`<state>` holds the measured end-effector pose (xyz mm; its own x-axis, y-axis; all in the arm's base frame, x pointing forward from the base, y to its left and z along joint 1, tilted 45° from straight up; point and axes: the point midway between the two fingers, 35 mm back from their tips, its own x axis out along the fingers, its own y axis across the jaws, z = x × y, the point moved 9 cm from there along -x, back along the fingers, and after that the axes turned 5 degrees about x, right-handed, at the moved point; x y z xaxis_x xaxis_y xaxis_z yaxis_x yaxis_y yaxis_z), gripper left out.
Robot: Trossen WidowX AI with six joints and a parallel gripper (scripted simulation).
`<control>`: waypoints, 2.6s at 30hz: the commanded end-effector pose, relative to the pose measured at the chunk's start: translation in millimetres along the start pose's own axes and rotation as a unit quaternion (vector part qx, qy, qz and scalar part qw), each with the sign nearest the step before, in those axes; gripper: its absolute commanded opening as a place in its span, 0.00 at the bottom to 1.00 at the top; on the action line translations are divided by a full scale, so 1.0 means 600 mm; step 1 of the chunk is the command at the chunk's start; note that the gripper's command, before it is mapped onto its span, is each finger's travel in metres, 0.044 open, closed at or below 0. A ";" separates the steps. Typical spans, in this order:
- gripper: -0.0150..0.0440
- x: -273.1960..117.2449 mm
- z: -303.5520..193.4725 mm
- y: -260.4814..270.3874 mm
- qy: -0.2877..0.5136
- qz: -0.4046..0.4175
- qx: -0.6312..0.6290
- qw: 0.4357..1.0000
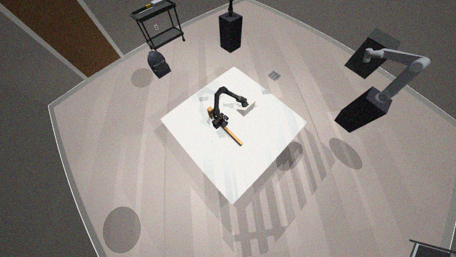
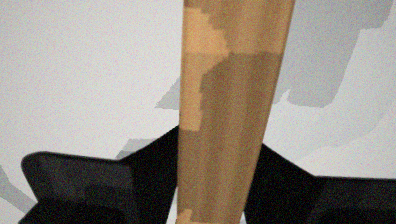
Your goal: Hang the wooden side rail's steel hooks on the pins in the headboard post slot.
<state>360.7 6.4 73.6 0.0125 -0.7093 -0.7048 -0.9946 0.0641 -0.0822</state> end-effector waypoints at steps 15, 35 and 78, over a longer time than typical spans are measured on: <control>0.25 -0.011 0.003 0.000 -0.003 -0.003 -0.002 1.000; 0.25 -0.016 0.003 0.000 -0.003 -0.003 -0.002 1.000; 0.25 -0.018 -0.002 0.003 -0.003 -0.003 -0.002 1.000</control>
<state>358.7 11.5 80.3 0.0130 -0.7074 -0.7067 -0.9943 0.0658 -0.0842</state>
